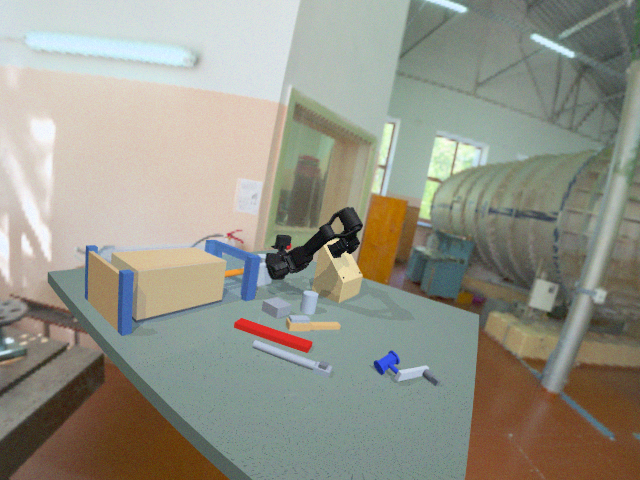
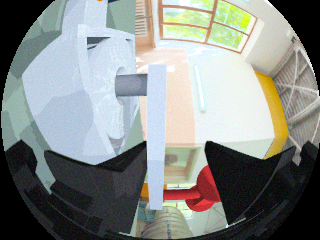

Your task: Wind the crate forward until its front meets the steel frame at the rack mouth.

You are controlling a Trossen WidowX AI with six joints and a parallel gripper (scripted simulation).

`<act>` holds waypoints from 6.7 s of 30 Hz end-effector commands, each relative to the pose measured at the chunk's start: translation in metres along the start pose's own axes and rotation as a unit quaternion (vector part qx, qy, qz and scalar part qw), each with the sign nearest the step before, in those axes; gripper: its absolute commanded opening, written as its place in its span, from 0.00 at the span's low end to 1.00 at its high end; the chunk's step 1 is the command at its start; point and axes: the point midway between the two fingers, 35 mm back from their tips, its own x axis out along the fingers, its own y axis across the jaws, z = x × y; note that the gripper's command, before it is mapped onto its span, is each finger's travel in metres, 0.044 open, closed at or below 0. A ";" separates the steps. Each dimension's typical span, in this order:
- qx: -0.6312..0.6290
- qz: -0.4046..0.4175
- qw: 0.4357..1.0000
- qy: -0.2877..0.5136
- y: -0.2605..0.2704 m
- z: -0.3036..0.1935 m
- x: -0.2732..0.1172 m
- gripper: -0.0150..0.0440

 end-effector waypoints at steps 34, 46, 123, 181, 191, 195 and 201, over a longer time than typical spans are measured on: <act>0.000 0.000 1.000 0.000 0.004 0.001 0.000 0.66; 0.000 0.000 1.000 0.000 0.004 0.001 0.000 0.66; -0.001 0.013 1.000 -0.003 -0.029 0.004 -0.112 0.66; 0.216 0.663 0.688 0.201 -0.129 0.009 0.004 1.00; 0.216 0.663 0.688 0.201 -0.106 0.011 0.006 1.00; 0.216 0.664 0.688 0.201 -0.068 0.010 0.007 1.00; 0.216 0.664 0.687 0.200 -0.057 0.010 0.007 1.00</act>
